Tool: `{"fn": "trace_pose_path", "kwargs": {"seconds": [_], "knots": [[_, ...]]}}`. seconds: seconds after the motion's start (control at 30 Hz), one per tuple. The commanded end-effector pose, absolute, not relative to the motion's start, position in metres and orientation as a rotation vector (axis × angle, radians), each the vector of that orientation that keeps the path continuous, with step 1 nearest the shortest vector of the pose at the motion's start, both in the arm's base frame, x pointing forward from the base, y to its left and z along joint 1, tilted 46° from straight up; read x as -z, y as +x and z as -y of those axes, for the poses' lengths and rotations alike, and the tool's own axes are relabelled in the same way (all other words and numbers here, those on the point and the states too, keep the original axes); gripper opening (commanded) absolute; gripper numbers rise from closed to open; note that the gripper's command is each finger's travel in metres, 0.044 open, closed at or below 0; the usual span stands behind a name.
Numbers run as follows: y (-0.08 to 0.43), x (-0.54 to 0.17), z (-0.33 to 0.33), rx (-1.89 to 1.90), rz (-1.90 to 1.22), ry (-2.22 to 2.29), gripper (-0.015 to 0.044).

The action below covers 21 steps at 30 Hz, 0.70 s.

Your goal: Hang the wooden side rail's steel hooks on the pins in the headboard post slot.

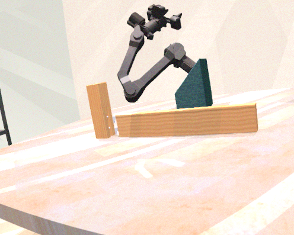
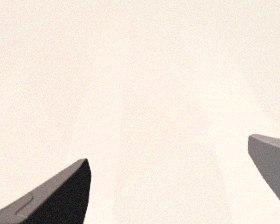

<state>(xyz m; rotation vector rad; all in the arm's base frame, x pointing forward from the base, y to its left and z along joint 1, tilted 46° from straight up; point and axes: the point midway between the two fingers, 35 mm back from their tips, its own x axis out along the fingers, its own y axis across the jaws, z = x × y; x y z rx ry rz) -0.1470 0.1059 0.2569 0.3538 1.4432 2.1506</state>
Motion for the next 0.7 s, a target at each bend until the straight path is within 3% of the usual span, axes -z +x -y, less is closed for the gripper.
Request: {"fn": "trace_pose_path", "kwargs": {"seconds": [0.0, 0.23, 0.67], "knots": [[-0.146, -0.257, -0.108, -2.138, -1.444, 0.361, 0.0426], [-0.109, -0.247, -0.177, -1.664, -1.443, 0.648, 0.0440], [0.024, -0.221, -0.245, -0.882, -1.200, 1.145, 0.0440]]}}
